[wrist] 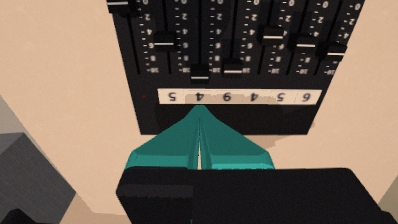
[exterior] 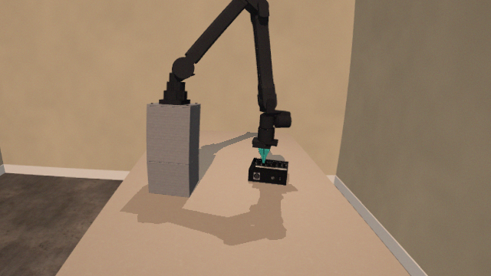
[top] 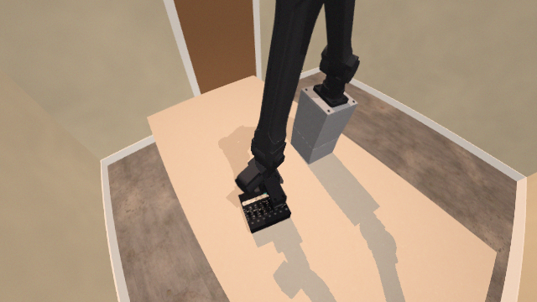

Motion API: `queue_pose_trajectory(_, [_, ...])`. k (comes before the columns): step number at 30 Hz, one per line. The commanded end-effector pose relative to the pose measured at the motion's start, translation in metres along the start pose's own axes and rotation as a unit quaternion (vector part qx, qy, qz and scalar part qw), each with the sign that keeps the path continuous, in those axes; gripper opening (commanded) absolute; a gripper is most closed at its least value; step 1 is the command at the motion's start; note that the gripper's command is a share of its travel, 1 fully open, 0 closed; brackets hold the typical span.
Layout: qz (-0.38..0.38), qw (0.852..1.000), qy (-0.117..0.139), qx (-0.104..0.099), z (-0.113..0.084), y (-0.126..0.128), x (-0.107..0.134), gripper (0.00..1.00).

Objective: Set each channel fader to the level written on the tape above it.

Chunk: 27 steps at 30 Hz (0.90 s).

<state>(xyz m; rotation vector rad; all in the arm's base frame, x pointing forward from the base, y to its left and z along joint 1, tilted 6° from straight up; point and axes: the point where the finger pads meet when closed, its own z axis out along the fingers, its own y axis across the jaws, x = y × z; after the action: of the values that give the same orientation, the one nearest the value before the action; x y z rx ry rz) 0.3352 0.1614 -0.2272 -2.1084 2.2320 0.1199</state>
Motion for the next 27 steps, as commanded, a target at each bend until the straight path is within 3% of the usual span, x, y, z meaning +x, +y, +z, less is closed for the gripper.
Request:
queue_pose_trajectory(1, [-0.001,1.0,-0.003,0.002,0.0016,-0.002,0.0024,0.0])
queue_pose_trajectory(27, [-0.002,1.0,-0.005,0.006,0.0105,-0.0055,-0.0026,0.0])
